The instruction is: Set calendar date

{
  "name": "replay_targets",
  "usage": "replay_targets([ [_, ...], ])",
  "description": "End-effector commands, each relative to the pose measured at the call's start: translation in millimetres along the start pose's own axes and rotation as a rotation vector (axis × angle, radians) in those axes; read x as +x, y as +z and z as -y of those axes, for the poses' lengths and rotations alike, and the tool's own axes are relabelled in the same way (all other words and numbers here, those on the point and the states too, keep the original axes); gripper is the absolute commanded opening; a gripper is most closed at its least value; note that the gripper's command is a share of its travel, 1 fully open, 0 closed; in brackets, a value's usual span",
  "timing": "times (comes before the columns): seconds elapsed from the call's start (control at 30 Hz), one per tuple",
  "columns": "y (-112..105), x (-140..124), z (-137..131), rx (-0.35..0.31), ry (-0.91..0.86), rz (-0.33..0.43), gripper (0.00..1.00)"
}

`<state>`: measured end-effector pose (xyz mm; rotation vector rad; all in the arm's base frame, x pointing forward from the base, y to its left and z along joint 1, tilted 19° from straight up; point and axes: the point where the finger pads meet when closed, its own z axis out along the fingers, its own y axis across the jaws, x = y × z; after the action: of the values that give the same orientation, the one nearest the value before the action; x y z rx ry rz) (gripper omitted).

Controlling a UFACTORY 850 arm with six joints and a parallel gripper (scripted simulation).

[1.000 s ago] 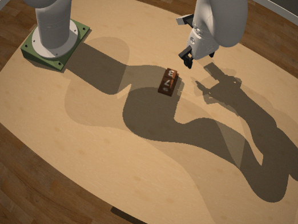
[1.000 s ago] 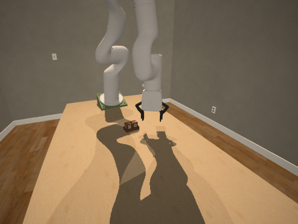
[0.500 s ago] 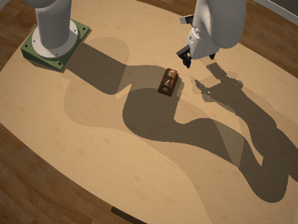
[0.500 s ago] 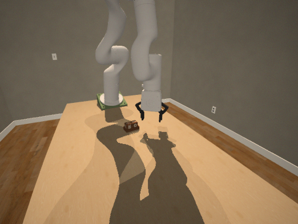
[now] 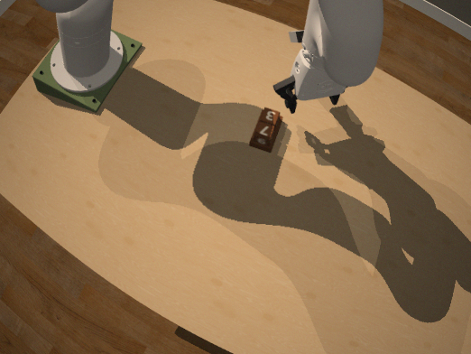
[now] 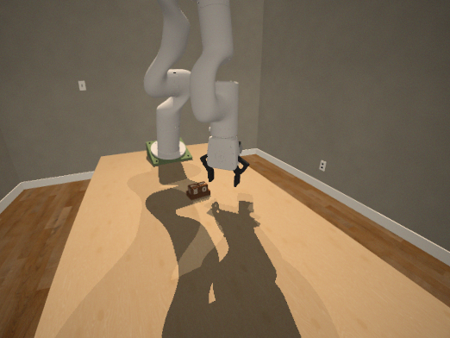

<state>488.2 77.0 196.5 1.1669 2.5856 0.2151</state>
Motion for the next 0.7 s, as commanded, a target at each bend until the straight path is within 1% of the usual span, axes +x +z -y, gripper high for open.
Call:
replay_targets([
  [0.0,0,-3,1,-0.001,0.089,0.001,1.00],
  [0.03,0,-3,1,-0.001,0.089,0.001,1.00],
  [0.13,0,-5,2,-0.001,0.227,0.001,1.00],
  [0.17,0,-7,4,-0.001,0.247,0.000,1.00],
  [0.3,0,-19,12,-0.001,0.247,0.000,1.00],
  [0.47,0,-20,13,-0.001,0.253,0.000,1.00],
  [0.6,0,-21,14,-0.001,0.286,0.000,1.00],
  [0.67,0,-22,14,-0.001,0.354,0.000,1.00],
])
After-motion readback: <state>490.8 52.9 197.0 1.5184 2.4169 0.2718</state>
